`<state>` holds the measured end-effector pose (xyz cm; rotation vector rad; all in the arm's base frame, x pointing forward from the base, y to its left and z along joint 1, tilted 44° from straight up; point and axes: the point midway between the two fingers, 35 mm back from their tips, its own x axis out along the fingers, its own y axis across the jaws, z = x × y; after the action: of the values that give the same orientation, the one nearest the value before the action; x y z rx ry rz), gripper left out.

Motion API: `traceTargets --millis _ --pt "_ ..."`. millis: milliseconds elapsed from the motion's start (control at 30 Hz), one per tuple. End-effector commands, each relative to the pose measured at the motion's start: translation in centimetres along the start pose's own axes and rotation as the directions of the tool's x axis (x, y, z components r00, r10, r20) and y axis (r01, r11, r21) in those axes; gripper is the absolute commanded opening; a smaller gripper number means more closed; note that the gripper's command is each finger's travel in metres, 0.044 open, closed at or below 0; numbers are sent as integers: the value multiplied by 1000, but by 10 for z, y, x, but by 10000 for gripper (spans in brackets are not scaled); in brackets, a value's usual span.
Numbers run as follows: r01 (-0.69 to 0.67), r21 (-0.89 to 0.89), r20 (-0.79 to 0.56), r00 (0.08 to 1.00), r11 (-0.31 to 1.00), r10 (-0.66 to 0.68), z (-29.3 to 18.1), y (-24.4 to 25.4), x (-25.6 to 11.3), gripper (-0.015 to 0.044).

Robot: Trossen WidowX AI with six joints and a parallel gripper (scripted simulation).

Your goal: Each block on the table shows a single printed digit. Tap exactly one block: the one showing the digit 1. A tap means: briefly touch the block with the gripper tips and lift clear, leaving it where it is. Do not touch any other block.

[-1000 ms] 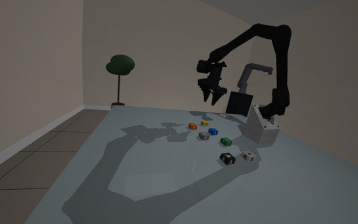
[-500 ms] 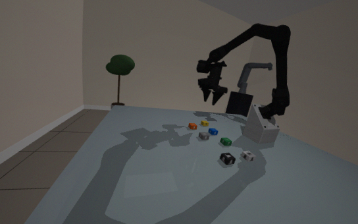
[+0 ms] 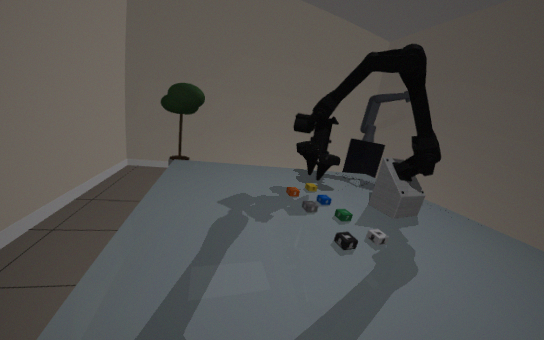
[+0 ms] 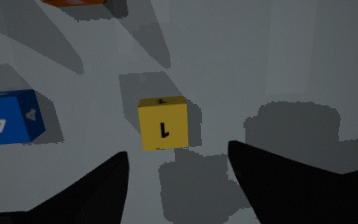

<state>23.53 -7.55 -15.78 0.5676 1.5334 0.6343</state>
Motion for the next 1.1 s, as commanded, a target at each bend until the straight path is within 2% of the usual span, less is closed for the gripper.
traceTargets --millis 0,133,400,1067 --pt "4 5 18 1000 1000 -4 1 -1 3 111" --pt "4 5 18 1000 1000 -4 1 -1 3 20" --pt "4 5 18 1000 1000 -4 1 -1 4 20" --pt "2 5 19 1000 1000 -2 1 -1 33 20"
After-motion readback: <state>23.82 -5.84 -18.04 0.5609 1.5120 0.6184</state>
